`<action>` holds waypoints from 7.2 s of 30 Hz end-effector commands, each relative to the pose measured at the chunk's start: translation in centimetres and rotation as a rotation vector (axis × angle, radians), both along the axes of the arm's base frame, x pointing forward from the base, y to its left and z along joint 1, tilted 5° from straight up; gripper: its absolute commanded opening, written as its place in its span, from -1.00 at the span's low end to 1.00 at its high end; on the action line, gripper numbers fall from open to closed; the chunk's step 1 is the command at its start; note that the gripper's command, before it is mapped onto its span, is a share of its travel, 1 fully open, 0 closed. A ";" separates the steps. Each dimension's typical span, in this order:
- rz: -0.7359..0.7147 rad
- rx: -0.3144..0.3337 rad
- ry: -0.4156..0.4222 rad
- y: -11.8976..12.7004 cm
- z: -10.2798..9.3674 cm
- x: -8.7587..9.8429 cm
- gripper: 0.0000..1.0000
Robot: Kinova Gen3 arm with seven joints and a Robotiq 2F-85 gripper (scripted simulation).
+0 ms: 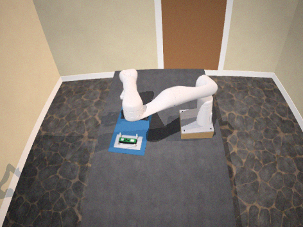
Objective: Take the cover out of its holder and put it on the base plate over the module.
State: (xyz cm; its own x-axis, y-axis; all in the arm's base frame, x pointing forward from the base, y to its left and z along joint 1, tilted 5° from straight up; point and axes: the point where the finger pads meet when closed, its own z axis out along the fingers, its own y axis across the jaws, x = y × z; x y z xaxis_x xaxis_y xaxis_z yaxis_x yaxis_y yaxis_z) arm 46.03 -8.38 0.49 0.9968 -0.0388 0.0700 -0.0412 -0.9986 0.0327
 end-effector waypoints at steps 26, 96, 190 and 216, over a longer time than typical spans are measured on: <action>0.000 0.000 -0.001 0.0 0.1 0.0 -1.00; 0.012 -0.005 0.000 -0.1 5.4 -0.5 -1.00; -0.001 0.002 -0.001 0.1 -0.1 0.0 0.39; -0.001 0.002 -0.001 0.1 -0.1 0.0 0.39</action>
